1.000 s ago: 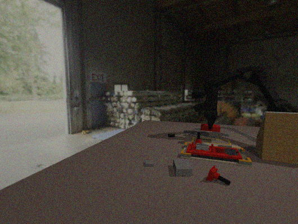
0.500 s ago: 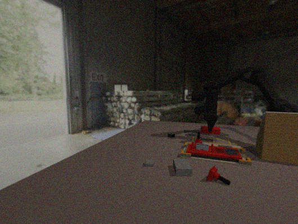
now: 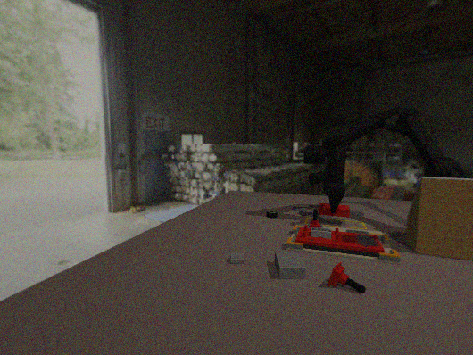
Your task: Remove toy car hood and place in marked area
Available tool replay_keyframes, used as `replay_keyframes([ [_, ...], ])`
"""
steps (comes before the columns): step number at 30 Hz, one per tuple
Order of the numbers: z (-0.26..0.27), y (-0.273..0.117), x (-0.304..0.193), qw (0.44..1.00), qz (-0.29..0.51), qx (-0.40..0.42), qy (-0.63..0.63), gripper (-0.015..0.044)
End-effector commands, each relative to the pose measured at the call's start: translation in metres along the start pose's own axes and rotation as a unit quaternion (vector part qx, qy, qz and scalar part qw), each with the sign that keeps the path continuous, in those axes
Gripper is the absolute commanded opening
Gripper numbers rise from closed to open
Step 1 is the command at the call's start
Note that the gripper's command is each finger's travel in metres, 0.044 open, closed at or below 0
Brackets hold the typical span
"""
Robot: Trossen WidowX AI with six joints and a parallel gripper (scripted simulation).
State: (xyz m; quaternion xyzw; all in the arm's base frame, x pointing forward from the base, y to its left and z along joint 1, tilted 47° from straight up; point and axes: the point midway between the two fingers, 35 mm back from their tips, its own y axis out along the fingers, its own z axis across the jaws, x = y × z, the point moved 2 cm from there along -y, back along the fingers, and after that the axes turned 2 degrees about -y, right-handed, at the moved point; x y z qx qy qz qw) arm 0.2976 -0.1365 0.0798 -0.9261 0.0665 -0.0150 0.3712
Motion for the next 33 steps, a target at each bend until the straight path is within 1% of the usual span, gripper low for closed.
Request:
replay_keyframes([
  [1, 0.001, 0.005, -0.003, 1.0, 0.004, -0.002, -0.006, 0.0],
  [33, 0.0, 0.022, -0.004, 1.0, 0.004, -0.003, -0.006, 0.0],
])
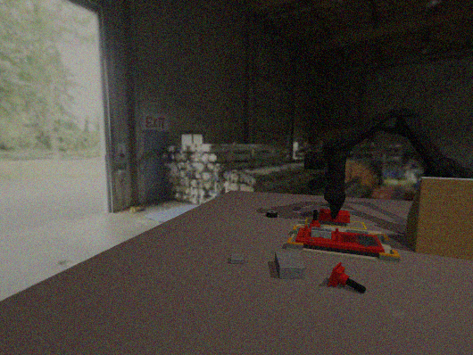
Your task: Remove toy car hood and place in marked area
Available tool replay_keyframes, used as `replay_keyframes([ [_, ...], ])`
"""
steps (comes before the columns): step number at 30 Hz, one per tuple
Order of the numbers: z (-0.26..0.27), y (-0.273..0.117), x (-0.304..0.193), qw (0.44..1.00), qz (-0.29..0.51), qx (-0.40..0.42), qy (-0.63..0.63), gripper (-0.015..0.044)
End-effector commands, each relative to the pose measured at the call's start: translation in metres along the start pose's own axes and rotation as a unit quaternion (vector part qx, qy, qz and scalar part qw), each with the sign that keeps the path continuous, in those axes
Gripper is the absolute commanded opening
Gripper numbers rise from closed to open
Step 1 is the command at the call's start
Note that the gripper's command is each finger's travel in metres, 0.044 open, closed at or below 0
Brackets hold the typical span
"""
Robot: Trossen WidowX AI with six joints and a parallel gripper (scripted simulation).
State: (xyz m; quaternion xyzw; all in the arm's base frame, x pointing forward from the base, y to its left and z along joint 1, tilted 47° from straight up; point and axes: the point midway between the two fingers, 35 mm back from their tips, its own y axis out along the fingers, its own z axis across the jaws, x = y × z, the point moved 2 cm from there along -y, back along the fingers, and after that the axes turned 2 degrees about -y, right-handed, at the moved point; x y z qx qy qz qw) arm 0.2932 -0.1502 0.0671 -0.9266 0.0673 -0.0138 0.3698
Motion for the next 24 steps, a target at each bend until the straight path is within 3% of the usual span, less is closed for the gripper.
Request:
replay_keyframes([
  [1, 0.001, 0.003, -0.002, 1.0, 0.003, -0.001, -0.005, 0.0],
  [24, 0.001, 0.014, -0.002, 1.0, 0.003, -0.002, -0.005, 0.0],
])
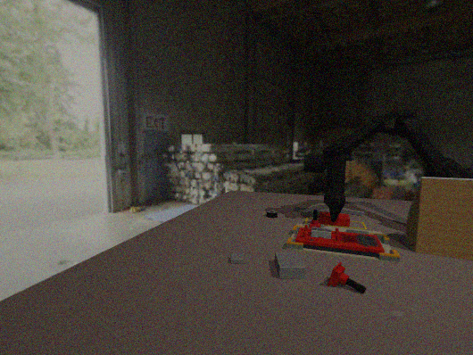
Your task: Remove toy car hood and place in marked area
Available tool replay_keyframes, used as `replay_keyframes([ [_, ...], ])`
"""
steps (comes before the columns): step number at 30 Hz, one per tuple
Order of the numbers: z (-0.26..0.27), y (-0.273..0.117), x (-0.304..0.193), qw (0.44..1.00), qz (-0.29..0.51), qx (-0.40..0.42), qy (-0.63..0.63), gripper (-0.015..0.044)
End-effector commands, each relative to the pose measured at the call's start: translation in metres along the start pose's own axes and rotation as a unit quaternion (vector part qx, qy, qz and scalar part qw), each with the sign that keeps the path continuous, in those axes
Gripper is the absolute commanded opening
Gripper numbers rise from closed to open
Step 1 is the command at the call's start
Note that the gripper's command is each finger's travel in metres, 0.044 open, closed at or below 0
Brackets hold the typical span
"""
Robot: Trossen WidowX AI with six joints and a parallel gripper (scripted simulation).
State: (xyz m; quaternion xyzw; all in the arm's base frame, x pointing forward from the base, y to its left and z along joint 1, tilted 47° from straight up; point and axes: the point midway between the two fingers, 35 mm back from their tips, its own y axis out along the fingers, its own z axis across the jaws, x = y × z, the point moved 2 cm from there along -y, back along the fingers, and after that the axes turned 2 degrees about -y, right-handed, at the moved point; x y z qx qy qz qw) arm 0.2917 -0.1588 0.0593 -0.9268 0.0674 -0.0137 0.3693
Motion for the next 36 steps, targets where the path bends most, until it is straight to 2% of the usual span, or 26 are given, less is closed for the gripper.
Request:
replay_keyframes([
  [1, 0.0, 0.0, 0.0, 1.0, 0.0, 0.0, 0.0, 0.0026],
  [17, 0.0, -0.002, 0.0, 1.0, 0.0, 0.0, 0.0, 0.044],
  [25, 0.002, -0.07, 0.002, 1.0, 0.004, -0.002, -0.001, 0.044],
  [36, 0.002, -0.072, 0.001, 1.0, 0.004, -0.002, -0.001, 0.044],
])
